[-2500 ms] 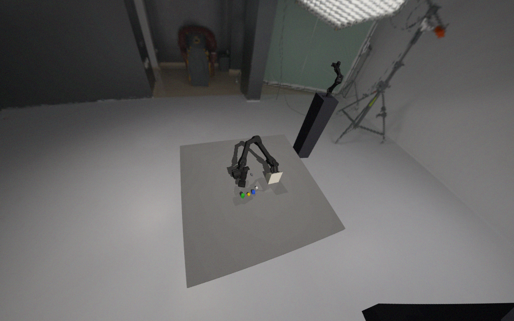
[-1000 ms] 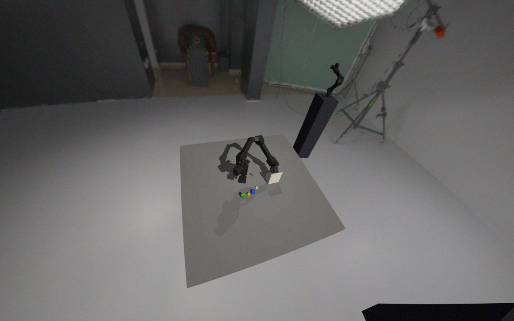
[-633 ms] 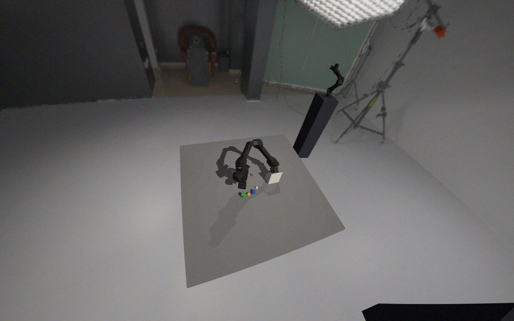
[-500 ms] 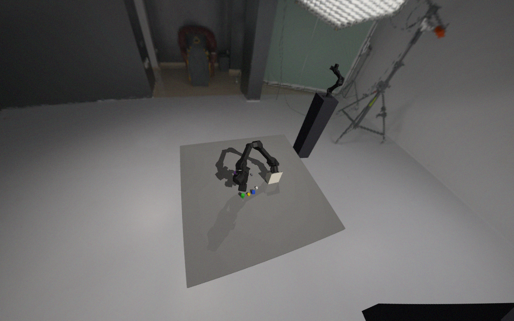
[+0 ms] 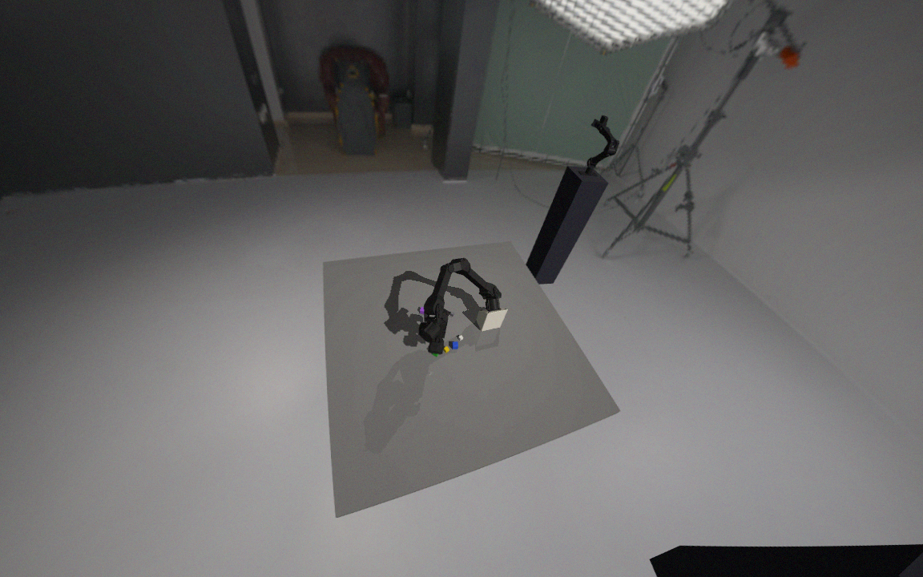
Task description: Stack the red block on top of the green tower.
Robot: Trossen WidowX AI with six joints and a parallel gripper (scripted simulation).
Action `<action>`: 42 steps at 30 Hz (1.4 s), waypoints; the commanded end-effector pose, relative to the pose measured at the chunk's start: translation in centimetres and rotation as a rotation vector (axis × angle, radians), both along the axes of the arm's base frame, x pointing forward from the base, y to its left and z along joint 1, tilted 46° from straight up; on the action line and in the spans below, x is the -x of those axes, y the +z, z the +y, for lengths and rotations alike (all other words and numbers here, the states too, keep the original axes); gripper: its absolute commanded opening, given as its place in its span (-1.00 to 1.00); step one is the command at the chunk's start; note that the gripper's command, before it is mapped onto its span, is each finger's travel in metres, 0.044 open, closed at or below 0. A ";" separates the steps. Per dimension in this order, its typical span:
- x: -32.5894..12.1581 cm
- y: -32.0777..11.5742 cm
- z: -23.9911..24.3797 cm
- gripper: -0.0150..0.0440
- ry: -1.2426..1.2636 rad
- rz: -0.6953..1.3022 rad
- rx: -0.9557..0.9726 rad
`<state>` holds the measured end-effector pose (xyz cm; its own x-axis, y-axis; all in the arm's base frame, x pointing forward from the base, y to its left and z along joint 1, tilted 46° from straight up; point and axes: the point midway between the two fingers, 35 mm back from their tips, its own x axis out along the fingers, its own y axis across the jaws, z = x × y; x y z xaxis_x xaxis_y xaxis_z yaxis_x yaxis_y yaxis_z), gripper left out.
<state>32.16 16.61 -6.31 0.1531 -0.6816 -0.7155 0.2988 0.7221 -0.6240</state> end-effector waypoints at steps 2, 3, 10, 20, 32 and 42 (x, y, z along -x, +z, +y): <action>0.0 -1.4 -1.5 -0.49 -0.001 0.010 0.012; -0.1 -1.4 -1.6 -0.49 -0.001 0.010 0.012; -0.4 -2.7 -2.9 -0.49 -0.001 0.010 0.013; -0.6 -3.5 -3.8 -0.49 -0.001 0.010 0.013; -0.6 -3.6 -3.8 -0.49 -0.001 0.010 0.013; -0.5 -3.5 -3.8 -0.31 -0.004 0.010 0.011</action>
